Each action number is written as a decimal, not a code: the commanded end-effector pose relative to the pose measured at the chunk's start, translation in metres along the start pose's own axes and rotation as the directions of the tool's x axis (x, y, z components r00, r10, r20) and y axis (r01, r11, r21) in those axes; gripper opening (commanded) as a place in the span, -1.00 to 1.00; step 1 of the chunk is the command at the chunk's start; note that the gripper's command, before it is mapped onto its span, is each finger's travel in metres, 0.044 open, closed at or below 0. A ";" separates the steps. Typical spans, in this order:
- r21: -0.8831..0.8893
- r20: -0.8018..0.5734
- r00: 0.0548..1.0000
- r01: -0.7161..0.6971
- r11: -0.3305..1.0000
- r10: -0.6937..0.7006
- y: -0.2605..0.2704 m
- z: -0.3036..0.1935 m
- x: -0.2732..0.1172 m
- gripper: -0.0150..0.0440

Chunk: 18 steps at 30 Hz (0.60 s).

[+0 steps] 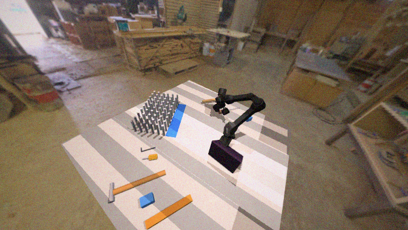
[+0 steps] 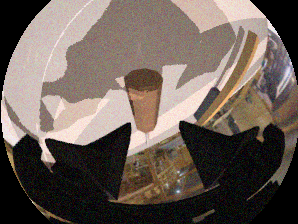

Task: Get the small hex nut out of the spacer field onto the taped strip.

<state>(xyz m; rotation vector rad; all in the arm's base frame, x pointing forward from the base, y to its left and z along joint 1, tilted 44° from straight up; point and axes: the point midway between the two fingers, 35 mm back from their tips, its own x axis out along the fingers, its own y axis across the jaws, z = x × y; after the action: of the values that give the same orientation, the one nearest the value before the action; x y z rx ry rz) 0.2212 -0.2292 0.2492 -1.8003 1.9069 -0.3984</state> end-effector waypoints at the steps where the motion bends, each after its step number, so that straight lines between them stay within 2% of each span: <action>1: -0.016 0.004 1.000 -0.001 1.000 0.001 0.003 0.006 0.006 0.46; 17: -0.018 -0.005 1.000 0.006 1.000 -0.006 0.012 0.016 0.025 0.46; 18: -0.018 -0.005 1.000 0.006 1.000 -0.006 0.012 0.016 0.025 0.37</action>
<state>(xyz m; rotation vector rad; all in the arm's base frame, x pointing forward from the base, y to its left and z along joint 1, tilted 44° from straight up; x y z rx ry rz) 0.2183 -0.2491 0.2306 -1.8098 1.9110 -0.4056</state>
